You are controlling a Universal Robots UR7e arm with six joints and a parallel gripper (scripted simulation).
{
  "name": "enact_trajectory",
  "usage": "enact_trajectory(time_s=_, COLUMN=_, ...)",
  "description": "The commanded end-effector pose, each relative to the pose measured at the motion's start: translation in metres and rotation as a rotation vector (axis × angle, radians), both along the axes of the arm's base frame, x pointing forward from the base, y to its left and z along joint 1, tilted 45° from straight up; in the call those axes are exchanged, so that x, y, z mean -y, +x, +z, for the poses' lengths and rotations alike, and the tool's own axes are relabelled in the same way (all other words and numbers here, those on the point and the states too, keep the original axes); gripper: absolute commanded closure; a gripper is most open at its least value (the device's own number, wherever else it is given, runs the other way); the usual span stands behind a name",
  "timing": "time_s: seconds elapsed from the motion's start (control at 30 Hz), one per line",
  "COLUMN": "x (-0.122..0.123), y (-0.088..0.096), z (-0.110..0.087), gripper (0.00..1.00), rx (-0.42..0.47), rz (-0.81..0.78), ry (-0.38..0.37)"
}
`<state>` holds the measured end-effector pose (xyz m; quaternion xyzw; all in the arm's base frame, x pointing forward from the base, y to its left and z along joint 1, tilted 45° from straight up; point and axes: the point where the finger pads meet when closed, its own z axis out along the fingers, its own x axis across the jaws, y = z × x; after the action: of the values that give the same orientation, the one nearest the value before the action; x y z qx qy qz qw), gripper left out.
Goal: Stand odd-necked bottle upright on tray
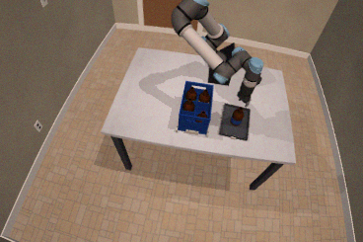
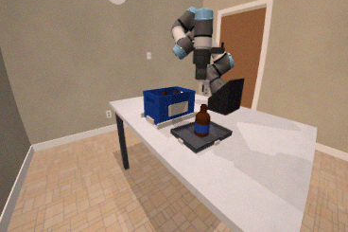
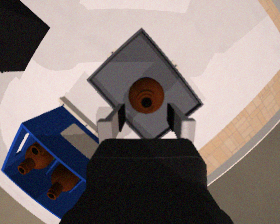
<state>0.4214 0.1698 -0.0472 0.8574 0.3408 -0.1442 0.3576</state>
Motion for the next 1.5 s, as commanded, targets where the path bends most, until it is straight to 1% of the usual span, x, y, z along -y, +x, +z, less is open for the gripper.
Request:
enact_trajectory(time_s=0.0, x=-0.0075, y=0.0011, z=0.007, gripper=0.0, rx=0.003, rz=-0.001, ry=0.002)
enact_trajectory(time_s=0.43, x=-0.0093, y=0.0007, z=0.0088, gripper=0.0, rx=0.0, rz=-0.002, ry=0.0)
enact_trajectory(time_s=0.47, x=-0.0092, y=0.0005, z=0.0087, gripper=1.0, rx=0.0, rz=-0.002, ry=0.0)
enact_trajectory(time_s=1.47, x=-0.0092, y=0.0006, z=0.0087, gripper=1.0, rx=0.0, rz=-0.001, ry=0.0)
